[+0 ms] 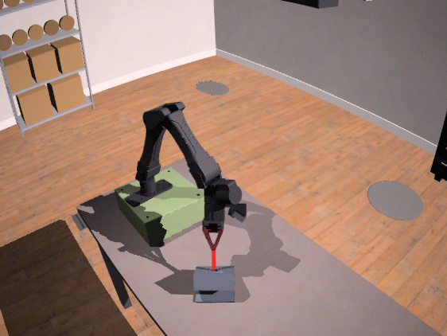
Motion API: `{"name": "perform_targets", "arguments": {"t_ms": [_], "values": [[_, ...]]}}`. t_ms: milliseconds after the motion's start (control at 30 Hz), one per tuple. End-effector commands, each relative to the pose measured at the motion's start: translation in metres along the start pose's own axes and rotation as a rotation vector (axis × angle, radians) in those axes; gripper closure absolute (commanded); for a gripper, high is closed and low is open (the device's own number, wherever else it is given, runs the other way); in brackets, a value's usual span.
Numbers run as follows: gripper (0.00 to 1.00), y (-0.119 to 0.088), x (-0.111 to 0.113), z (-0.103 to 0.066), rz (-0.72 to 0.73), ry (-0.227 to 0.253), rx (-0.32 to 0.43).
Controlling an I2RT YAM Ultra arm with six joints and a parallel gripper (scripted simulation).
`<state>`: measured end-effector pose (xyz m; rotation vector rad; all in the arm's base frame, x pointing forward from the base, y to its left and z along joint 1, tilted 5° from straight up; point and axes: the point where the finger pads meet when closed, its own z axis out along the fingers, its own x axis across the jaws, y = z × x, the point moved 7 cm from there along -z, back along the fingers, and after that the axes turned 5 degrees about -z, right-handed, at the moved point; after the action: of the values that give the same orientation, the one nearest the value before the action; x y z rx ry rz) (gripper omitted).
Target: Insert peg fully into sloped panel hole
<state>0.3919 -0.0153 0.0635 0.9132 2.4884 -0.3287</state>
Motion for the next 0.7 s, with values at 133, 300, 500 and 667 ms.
{"name": "perform_targets", "arguments": {"t_ms": [133, 300, 500, 667], "values": [[1.0, 0.0, -0.005, 0.004, 0.014, -0.017, -0.015], [1.0, 0.0, -0.004, 0.01, 0.014, -0.017, -0.015], [1.0, 0.0, -0.005, 0.014, 0.014, -0.017, -0.015], [1.0, 0.001, -0.005, 0.019, 0.014, -0.017, -0.015]]}}
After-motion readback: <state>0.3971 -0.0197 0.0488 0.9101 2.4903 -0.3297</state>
